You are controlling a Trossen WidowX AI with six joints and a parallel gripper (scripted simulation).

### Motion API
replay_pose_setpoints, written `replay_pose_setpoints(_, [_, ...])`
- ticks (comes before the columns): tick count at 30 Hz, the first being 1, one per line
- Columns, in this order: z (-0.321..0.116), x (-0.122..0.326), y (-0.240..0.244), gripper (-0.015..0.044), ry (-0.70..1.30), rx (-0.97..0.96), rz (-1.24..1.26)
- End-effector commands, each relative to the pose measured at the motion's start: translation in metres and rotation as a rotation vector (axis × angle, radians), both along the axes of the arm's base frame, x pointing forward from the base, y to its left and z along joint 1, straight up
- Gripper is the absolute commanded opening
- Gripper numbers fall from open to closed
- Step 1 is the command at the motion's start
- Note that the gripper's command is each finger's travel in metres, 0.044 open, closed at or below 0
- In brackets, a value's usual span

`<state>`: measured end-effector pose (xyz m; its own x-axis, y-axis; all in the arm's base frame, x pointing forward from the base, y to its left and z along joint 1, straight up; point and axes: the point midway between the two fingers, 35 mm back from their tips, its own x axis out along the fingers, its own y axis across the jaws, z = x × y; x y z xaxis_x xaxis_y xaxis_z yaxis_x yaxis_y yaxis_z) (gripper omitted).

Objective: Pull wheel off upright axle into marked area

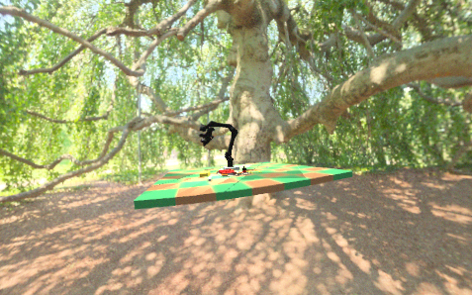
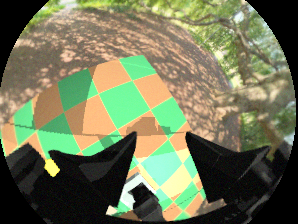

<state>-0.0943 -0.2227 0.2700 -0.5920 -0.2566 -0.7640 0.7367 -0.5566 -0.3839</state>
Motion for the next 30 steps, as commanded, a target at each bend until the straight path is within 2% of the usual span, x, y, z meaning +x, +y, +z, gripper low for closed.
replay_pose_setpoints(1, [-0.015, 0.056, -0.033, 0.03, -0.058, 0.061, 0.242])
replay_pose_setpoints(8, [-0.037, 0.162, -0.053, 0.03, -0.121, 0.161, 0.629])
replay_pose_setpoints(14, [-0.056, 0.254, -0.034, 0.03, -0.162, 0.24, 0.948])
replay_pose_setpoints(22, [-0.085, 0.36, 0.035, 0.03, -0.186, 0.405, 1.351])
replay_pose_setpoints(30, [-0.118, 0.429, 0.139, 0.03, -0.166, 0.612, 1.712])
